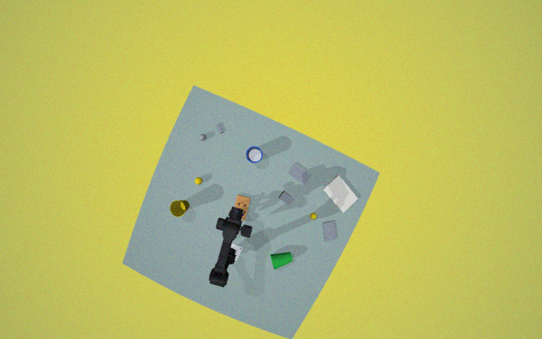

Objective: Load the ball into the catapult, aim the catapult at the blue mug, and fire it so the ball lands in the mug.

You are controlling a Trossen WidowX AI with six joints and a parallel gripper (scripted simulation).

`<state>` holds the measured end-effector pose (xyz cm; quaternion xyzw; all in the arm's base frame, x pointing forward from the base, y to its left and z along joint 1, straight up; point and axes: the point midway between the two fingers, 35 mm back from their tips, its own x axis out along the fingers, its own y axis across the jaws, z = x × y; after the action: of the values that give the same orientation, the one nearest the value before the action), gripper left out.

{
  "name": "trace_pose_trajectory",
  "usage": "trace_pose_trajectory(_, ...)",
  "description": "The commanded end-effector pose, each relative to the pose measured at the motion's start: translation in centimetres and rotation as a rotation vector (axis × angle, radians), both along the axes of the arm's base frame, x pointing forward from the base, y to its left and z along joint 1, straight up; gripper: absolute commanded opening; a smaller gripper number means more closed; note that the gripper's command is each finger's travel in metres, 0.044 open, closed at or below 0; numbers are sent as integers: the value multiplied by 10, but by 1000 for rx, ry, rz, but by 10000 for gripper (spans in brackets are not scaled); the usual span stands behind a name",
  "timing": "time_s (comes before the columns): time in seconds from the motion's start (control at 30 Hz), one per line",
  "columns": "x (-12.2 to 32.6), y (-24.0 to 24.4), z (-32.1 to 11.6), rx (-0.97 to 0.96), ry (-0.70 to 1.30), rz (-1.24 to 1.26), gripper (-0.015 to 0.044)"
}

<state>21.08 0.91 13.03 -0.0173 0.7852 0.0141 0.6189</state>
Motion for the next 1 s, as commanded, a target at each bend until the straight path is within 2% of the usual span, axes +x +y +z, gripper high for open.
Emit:
trace_pose_trajectory(0.0,0,0,36,6,-136,0,440)
trace_pose_trajectory(0.2,-15,-1,86,13,-317,0,440)
trace_pose_trajectory(0.23,-5,0,68,11,-251,0,440)
trace_pose_trajectory(0.27,2,0,71,12,-267,2,440)
trace_pose_trajectory(0.7,186,-5,138,26,-700,59,440)
trace_pose_trajectory(0.97,282,-11,176,2,-958,152,440)
